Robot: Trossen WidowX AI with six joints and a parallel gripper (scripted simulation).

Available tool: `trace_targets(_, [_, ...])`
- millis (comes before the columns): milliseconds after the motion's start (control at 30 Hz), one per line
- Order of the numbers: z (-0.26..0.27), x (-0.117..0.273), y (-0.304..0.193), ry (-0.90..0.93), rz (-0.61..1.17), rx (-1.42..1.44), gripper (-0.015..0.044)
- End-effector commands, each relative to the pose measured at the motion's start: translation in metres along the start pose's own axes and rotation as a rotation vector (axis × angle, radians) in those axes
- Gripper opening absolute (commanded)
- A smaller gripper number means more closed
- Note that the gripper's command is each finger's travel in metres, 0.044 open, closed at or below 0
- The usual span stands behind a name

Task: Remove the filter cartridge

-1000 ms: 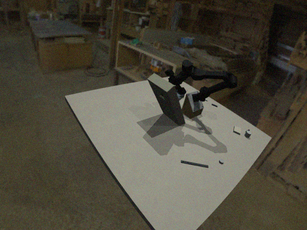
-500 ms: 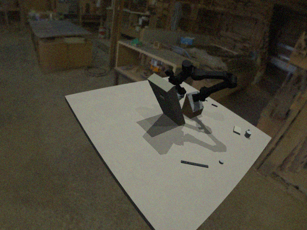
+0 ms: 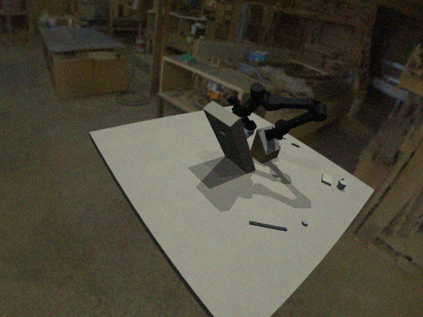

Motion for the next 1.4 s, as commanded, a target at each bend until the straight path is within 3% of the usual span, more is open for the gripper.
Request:
trace_targets(0, [0.001,-0.014,0.000,-0.005,-0.024,0.102,0.0000])
trace_targets(1367, [0.000,-0.024,-0.001,-0.034,-0.019,1.529,0.0000])
Point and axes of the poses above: the point midway between the two fingers, 35 mm back from their tips, its own x axis back along the fingers, its own z axis across the jaws, y = z × x, the point moved 3 cm from there along x, back along the fingers, and after that the axes turned 6 degrees about x, right-handed, at the moved point
